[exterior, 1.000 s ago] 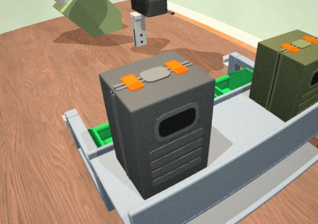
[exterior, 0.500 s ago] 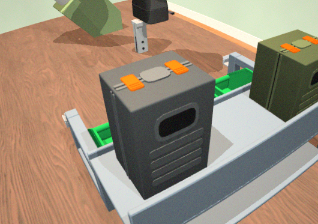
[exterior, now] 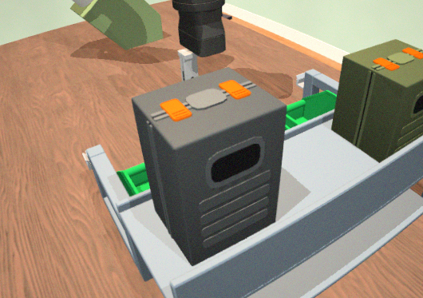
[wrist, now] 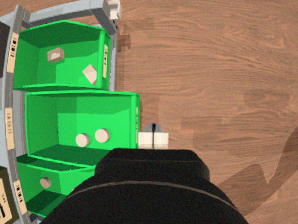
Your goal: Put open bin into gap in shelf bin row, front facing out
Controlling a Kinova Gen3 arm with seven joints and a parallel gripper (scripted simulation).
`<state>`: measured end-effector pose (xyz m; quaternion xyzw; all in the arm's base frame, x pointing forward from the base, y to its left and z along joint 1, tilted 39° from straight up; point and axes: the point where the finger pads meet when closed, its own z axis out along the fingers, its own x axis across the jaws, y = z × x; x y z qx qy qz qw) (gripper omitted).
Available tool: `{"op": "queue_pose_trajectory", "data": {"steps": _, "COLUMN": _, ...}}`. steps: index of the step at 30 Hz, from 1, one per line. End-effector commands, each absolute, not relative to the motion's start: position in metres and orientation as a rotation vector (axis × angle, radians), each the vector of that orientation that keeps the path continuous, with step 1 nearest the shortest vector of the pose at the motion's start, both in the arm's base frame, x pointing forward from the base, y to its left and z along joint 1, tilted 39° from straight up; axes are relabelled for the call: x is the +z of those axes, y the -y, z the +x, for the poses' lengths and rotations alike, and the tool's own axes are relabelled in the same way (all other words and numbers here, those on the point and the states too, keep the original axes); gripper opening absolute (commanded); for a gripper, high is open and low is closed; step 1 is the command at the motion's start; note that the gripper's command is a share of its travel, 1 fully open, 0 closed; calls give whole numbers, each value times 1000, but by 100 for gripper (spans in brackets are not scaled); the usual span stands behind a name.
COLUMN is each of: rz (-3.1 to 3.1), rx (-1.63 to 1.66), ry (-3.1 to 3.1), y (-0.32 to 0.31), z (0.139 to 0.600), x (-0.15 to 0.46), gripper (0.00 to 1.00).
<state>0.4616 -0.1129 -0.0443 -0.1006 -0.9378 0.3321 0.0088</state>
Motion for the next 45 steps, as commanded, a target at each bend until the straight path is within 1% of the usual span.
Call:
{"op": "queue_pose_trajectory", "data": {"steps": 1, "rz": -317, "rx": 1043, "ry": 2918, "y": 121, "z": 458, "x": -53, "gripper": 0}}
{"op": "queue_pose_trajectory", "data": {"steps": 20, "rz": -317, "rx": 1043, "ry": 2918, "y": 146, "z": 454, "x": -84, "gripper": 0}}
{"op": "queue_pose_trajectory", "data": {"steps": 45, "rz": -317, "rx": 1043, "ry": 2918, "y": 148, "z": 453, "x": -87, "gripper": 0}}
